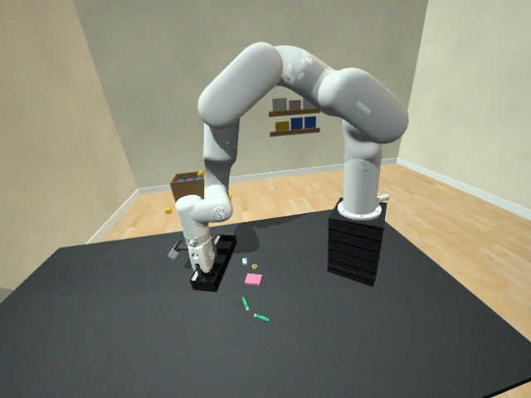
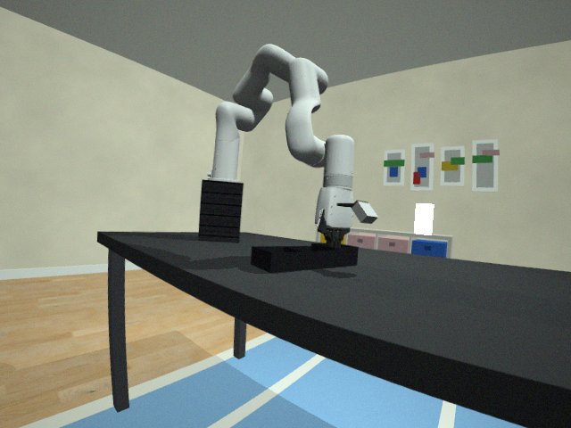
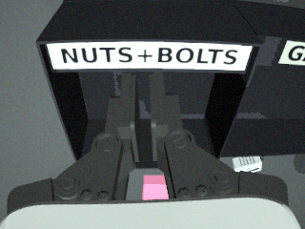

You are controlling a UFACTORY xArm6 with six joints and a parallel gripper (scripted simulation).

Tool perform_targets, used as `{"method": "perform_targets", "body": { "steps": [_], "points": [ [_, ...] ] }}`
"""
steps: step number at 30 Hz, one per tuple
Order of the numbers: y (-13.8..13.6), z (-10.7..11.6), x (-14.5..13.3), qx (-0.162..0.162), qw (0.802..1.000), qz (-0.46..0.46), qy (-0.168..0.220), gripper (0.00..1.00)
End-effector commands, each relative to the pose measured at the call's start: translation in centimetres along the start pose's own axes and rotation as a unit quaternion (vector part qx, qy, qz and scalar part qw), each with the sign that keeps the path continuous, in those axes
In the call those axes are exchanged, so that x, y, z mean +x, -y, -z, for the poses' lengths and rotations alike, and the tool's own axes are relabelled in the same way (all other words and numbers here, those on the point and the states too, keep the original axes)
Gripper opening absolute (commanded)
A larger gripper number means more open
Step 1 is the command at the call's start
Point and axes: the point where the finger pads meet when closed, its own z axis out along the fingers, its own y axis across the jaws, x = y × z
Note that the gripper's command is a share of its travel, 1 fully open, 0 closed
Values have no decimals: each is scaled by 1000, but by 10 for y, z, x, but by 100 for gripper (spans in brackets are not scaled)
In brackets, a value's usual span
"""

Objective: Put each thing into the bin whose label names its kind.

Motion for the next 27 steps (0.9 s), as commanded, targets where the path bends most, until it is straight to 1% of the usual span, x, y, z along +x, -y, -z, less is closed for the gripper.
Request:
{"method": "perform_targets", "body": {
  "steps": [1, 6, 20, 21, 23, 27],
  "points": [
    [0, 7, 2, 1, 1000, 0, -2, 7],
    [0, 11, 2, 1, 1000, 0, -2, 7],
    [0, 29, 2, 1, 1000, 0, -2, 7],
    [0, 33, 2, 1, 1000, 0, -2, 7],
    [0, 33, 2, 1, 1000, 0, -2, 7],
    [0, 49, 2, 1, 1000, 0, -2, 7]
  ]
}}
